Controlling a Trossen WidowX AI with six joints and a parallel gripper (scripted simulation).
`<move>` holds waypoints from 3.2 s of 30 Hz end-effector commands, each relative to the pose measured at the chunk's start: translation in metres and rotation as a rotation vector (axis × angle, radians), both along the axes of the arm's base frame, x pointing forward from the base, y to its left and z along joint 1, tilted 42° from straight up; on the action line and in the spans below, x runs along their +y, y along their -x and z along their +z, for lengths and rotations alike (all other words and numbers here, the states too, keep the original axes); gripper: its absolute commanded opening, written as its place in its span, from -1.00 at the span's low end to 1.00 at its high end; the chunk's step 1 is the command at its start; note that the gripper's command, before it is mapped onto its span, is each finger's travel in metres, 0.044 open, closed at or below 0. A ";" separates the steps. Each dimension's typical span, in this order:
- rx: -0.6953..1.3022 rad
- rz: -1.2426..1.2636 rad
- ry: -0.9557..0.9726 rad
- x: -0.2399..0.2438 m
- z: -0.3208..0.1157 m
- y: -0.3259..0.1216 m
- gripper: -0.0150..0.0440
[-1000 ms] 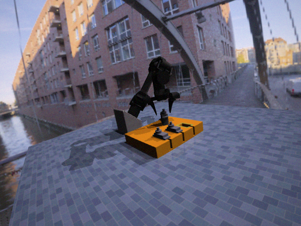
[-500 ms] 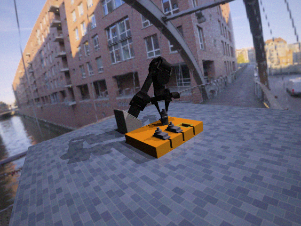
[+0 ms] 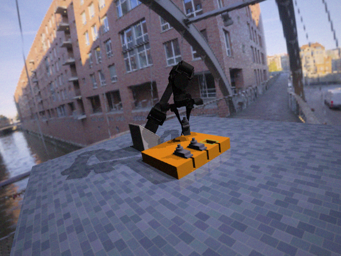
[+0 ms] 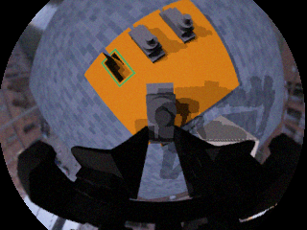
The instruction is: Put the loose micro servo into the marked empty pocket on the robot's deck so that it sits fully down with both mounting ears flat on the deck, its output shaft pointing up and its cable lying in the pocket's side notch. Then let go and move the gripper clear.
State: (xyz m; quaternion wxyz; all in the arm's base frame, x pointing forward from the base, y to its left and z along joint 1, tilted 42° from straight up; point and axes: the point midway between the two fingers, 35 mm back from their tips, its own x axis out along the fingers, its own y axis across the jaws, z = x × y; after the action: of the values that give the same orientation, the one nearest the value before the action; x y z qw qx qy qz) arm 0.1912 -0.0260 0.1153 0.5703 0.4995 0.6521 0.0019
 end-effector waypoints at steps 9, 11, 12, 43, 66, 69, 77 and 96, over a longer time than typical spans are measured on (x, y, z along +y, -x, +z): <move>-0.004 0.001 0.005 -0.015 -0.005 -0.028 -0.49; -0.004 0.001 0.005 -0.012 -0.003 -0.028 -0.49; -0.004 0.001 0.005 -0.009 -0.001 -0.028 -0.49; 0.502 -0.575 -0.113 0.004 0.011 -0.031 -0.49; 1.022 -1.166 -0.233 0.004 0.011 -0.031 -0.49; 1.089 -1.243 -0.249 0.004 0.011 -0.031 -0.49; 1.270 -1.449 -0.291 0.004 0.011 -0.031 -0.49; 1.666 -1.898 -0.383 0.004 0.011 -0.031 -0.49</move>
State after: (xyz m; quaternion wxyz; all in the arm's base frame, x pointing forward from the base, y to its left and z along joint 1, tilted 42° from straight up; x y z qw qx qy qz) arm 0.2219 -0.0225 0.1259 -0.2939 0.6988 0.2047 -0.6192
